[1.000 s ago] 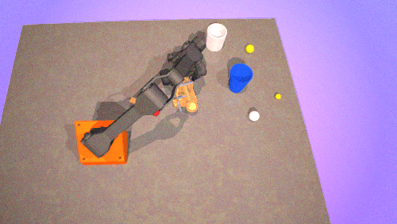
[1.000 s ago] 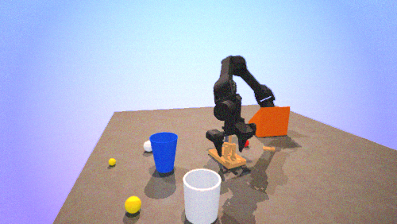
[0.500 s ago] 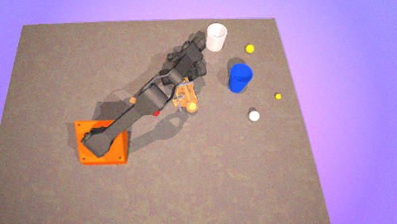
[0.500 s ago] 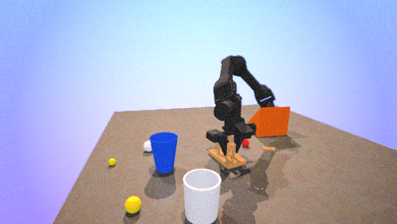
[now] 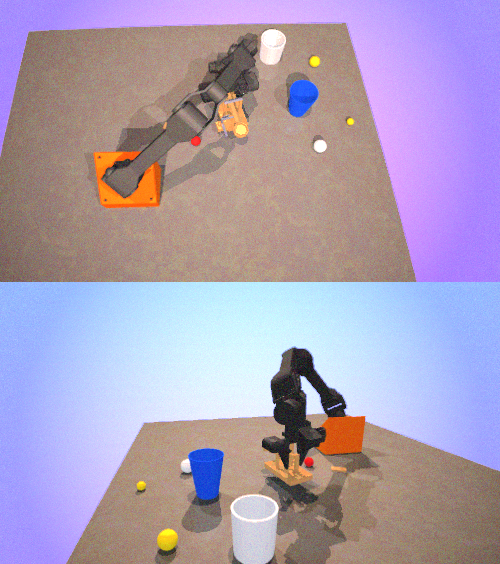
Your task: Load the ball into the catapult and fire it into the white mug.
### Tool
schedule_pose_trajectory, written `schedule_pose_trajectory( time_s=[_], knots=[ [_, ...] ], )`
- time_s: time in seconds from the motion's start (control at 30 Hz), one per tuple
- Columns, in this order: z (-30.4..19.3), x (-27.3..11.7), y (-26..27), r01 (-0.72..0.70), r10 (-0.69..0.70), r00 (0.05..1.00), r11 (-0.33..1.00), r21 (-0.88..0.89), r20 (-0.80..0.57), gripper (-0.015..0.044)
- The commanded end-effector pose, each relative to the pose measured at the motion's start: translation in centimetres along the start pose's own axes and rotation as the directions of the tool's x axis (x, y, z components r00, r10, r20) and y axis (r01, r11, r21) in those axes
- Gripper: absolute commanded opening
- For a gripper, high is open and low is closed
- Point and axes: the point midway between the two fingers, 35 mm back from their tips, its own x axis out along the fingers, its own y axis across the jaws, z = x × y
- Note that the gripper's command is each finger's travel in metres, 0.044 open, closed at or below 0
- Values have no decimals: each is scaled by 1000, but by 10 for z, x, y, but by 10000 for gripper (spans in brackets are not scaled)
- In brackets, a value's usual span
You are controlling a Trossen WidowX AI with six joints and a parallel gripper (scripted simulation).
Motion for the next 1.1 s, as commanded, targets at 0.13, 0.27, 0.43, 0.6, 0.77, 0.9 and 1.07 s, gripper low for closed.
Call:
schedule_pose_trajectory(
  time_s=[0.13,0.27,0.43,0.6,0.77,0.9,1.07],
  knots=[
    [-1,-21,-5,21,-23,1000,995,100,15,0],
    [-1,-20,-5,19,-22,1000,971,237,13,0],
    [-2,-19,-6,15,-22,1000,917,399,11,0],
    [-2,-19,-8,13,-21,1000,836,548,9,0],
    [-5,-18,-14,10,-21,1000,731,682,7,0],
    [-9,-18,-21,9,-21,1000,671,741,6,0],
    [-10,-18,-23,9,-21,1000,671,742,6,0]
  ],
)
